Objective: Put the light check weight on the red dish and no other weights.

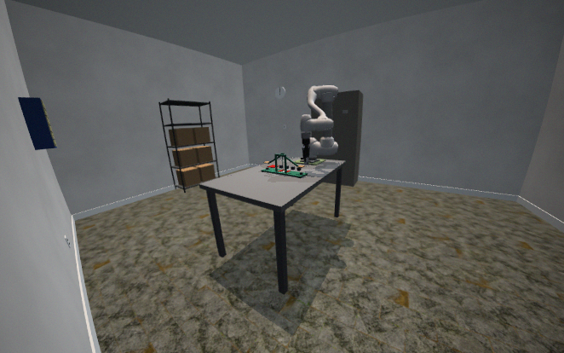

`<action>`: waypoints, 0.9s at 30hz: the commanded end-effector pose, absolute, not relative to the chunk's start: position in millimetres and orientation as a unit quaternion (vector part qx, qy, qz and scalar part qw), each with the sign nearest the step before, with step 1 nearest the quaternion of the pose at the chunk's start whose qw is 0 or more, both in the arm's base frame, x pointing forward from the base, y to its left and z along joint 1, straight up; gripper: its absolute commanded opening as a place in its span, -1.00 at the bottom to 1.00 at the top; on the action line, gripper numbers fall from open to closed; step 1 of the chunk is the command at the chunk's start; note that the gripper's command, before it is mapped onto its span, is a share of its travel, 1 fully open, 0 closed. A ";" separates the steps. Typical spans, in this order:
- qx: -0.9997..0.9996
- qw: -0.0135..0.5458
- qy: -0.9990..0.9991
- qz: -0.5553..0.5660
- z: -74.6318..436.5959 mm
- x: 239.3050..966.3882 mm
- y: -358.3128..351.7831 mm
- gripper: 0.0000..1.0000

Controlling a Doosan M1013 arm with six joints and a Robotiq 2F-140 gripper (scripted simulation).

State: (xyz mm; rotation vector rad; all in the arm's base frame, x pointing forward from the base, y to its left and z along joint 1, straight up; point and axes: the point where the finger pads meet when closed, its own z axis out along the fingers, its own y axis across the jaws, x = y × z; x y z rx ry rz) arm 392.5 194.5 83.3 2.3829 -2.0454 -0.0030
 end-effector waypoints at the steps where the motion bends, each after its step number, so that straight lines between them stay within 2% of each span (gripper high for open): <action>1: 0.759 0.001 -0.651 -0.001 88.7 392.5 194.5 -0.51; 25: 0.722 0.001 -0.691 -0.001 93.1 392.4 196.7 -0.51; 27: 0.722 0.001 -0.692 -0.001 109.2 391.9 205.1 -0.51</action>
